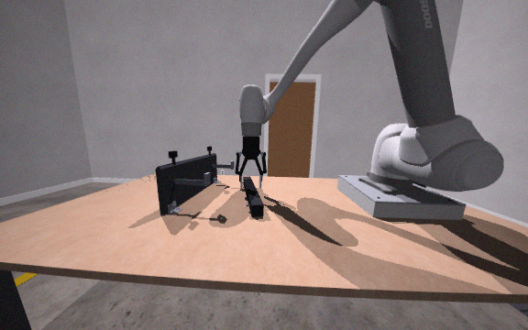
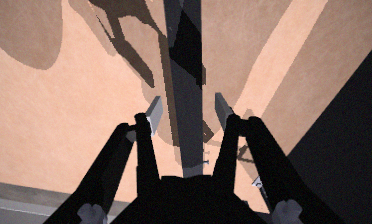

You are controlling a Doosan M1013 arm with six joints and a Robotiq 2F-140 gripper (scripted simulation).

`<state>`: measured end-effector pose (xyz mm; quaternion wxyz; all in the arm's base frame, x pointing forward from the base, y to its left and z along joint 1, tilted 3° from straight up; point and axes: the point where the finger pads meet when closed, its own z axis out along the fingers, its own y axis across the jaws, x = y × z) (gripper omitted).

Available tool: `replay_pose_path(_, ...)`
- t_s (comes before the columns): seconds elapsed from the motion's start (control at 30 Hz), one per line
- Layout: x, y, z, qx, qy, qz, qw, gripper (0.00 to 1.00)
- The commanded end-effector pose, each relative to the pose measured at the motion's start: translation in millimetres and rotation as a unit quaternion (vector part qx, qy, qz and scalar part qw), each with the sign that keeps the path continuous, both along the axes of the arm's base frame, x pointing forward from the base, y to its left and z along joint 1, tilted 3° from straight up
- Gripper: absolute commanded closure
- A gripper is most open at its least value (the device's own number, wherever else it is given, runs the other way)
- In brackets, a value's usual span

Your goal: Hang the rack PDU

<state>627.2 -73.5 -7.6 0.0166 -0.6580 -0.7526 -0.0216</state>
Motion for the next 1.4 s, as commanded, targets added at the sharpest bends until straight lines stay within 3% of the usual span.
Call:
replay_pose_path(0.0, 0.4, 0.6, -11.5, 0.0, 0.0, 0.0, 1.0, 0.45)
replay_pose_path(1.37, 0.4, 0.9, -18.0, 0.0, 0.0, 0.0, 1.0, 0.45)
